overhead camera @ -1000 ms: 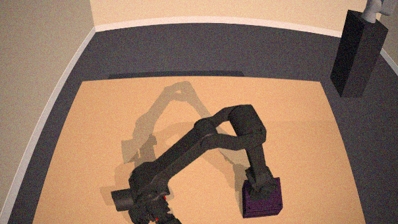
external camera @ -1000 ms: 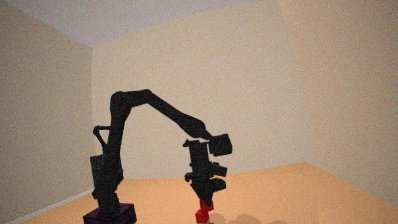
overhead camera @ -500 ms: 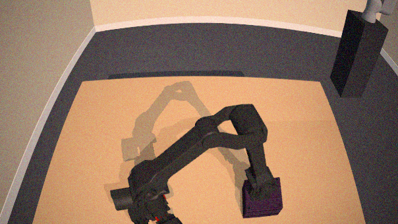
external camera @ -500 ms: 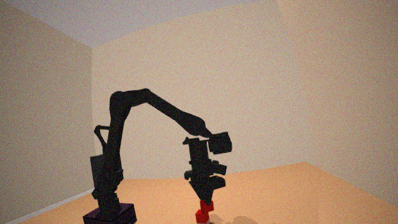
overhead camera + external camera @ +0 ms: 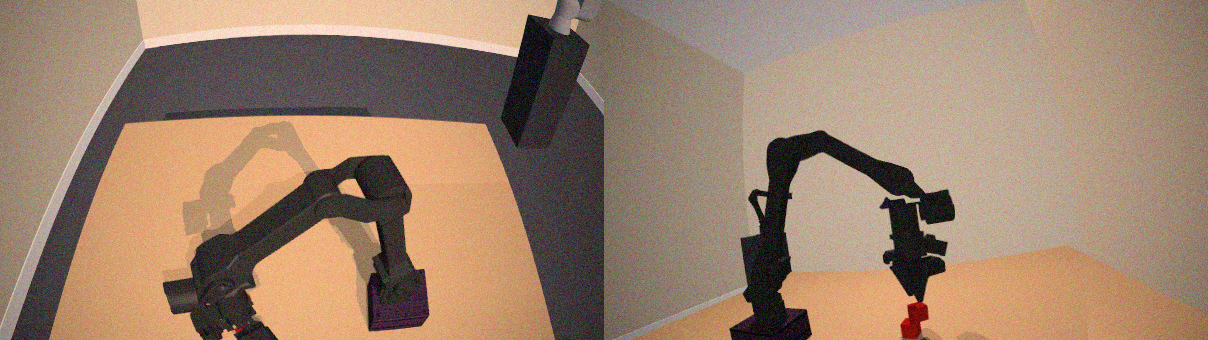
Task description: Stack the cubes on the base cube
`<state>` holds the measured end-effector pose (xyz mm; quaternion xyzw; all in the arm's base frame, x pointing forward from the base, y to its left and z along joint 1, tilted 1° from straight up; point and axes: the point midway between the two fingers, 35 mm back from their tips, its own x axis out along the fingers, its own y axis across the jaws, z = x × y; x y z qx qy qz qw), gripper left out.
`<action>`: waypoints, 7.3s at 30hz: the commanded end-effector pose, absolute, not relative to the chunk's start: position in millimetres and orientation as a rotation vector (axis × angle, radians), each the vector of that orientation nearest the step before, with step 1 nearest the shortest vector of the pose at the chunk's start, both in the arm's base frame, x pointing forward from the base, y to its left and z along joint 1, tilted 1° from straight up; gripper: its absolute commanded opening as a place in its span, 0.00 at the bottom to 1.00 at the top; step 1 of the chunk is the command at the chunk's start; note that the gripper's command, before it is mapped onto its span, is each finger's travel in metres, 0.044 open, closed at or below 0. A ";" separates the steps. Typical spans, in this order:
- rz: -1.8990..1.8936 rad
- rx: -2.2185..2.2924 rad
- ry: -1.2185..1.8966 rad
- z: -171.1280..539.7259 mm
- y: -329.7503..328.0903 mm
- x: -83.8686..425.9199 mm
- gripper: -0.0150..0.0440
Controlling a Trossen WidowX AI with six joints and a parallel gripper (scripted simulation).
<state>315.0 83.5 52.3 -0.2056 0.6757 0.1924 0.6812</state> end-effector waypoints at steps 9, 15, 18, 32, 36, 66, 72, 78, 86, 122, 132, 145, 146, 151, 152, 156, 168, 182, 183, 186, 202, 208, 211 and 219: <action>-0.083 0.055 1.556 73.1 36.9 328.0 0.70; -0.412 0.387 1.514 87.0 6.1 332.0 0.70; -0.575 0.551 1.474 94.1 -9.5 332.6 0.70; -0.708 0.686 1.432 50.0 -23.6 334.1 0.70; -0.709 0.686 1.432 37.6 -23.9 333.2 0.70; -0.709 0.686 1.432 -9.0 -24.9 333.6 0.70; -0.709 0.686 1.432 -10.0 -24.9 333.6 0.53; -0.708 0.685 1.431 -9.7 -24.9 333.9 0.43; -0.682 0.659 1.397 5.5 -25.2 342.0 0.43; -0.700 0.678 1.421 70.8 -23.3 339.0 0.43; -0.705 0.684 1.428 89.5 -22.6 335.4 0.43; -0.560 0.537 1.479 98.2 -9.8 327.8 0.43; -0.527 0.503 1.488 97.8 -7.1 326.6 0.43; -0.361 0.335 1.524 95.8 6.1 320.3 0.43; -0.327 0.301 1.530 95.4 8.7 319.0 0.43; -0.193 0.166 1.547 93.7 18.8 313.4 0.43; 0.211 -0.239 1.549 88.3 46.9 294.7 0.43; 0.464 -0.492 1.511 82.6 62.7 281.6 0.43; 0.464 -0.492 1.511 80.1 62.6 281.6 0.43; 0.467 -0.495 1.511 70.7 62.3 281.4 0.43; 0.471 -0.499 1.510 52.1 61.7 280.2 0.43; 0.469 -0.497 1.510 36.2 61.7 281.5 0.43; 0.468 -0.496 1.511 28.0 61.6 281.8 0.43; 0.467 -0.496 1.511 24.1 61.5 281.9 0.43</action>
